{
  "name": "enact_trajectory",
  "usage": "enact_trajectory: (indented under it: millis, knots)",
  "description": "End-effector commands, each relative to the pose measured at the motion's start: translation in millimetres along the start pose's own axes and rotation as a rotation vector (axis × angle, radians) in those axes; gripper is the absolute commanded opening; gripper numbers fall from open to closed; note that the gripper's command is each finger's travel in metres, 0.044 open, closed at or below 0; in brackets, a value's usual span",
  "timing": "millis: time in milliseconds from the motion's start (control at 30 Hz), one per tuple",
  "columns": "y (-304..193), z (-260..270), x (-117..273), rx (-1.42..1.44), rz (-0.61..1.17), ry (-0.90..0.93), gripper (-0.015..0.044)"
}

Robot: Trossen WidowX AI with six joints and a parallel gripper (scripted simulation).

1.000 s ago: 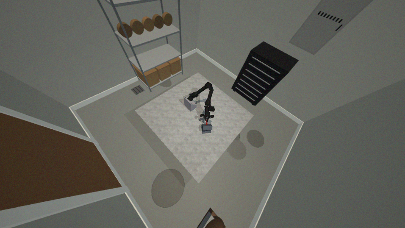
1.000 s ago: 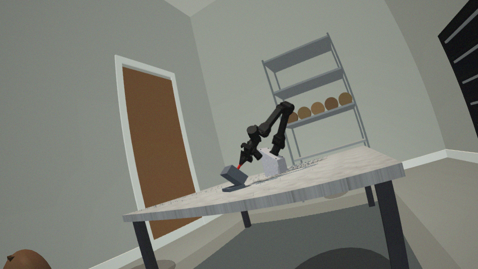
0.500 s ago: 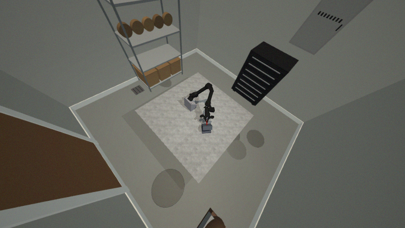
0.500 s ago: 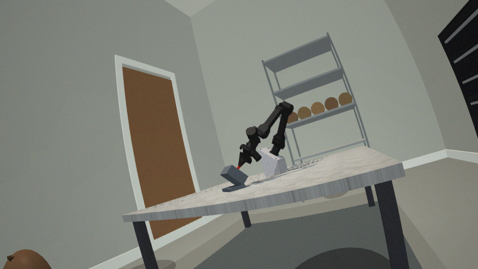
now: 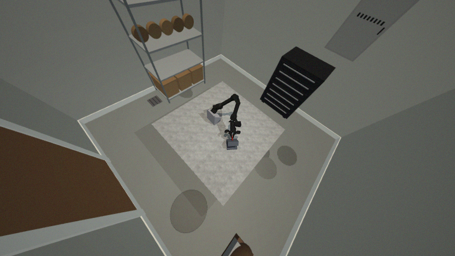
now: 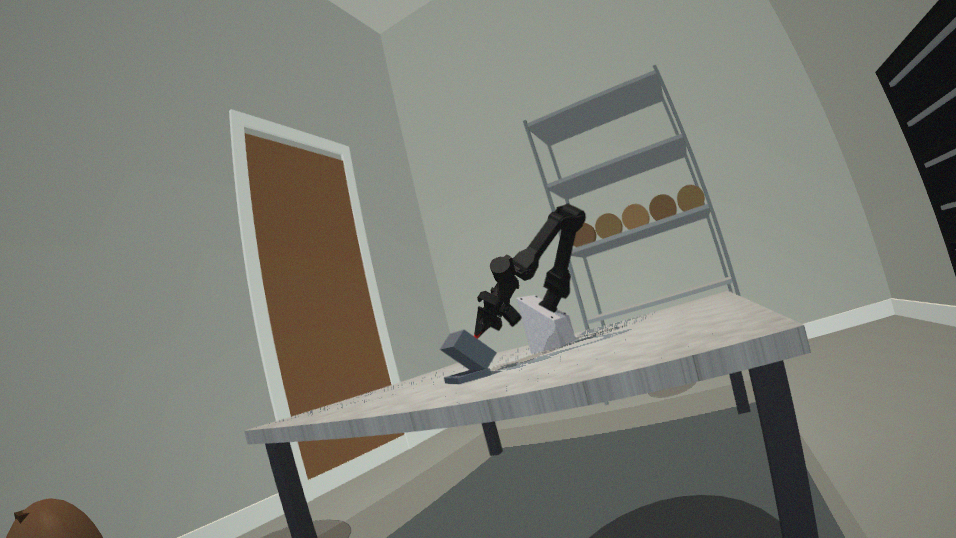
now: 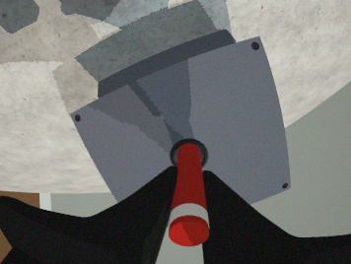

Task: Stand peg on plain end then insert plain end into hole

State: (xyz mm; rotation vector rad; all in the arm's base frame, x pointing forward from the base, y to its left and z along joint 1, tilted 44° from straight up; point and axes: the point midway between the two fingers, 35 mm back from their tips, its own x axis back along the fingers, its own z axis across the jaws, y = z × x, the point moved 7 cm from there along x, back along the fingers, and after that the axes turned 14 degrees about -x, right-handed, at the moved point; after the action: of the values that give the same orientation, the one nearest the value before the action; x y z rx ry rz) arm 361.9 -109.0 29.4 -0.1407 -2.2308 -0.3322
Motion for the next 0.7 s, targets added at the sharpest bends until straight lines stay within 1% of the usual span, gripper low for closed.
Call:
enact_trajectory:
  millis: [0, 667]
  knots:
    - [-0.3, -0.4, -3.5, -0.003, 0.003, -0.001, 0.0]
    - [-0.1, -0.4, -5.8, 0.0, 0.0, -0.001, 0.0]
